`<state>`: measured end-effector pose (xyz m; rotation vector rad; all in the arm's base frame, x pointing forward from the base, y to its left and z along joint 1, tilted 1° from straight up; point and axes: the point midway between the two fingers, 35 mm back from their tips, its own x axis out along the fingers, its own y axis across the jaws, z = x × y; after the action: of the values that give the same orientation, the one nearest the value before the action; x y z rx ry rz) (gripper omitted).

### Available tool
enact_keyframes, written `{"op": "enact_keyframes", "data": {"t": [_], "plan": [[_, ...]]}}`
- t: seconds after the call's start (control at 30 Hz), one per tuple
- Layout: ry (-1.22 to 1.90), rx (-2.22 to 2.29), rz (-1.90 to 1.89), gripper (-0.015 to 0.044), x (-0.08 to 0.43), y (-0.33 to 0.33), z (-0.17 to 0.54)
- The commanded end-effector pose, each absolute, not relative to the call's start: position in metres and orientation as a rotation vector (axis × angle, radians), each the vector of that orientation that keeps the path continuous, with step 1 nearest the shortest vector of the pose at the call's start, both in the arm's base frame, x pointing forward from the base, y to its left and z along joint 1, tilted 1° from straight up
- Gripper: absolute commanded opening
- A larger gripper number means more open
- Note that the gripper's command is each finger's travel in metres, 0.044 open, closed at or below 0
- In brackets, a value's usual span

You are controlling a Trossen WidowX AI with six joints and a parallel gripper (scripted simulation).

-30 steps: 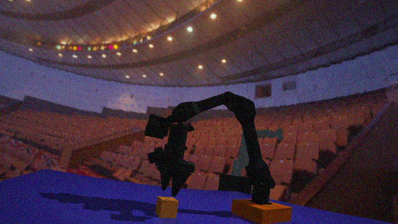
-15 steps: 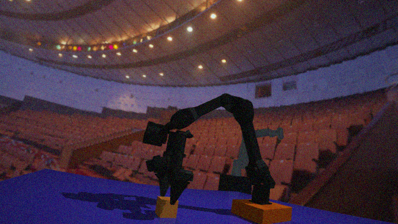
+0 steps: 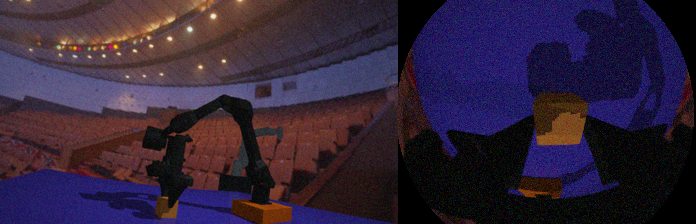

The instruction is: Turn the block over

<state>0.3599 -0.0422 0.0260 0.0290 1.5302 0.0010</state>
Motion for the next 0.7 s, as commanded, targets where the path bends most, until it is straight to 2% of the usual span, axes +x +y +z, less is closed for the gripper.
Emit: {"op": "enact_keyframes", "data": {"t": [0.0, 0.57, 0.67], "plan": [[1.534, 0.03, -0.005, 0.0217, 0.359, -0.043, 0.025], [1.534, 0.03, -0.005, 0.0103, 0.359, -0.043, 0.025], [1.534, 0.03, -0.005, 0.0025, 0.359, -0.043, 0.036]]}}
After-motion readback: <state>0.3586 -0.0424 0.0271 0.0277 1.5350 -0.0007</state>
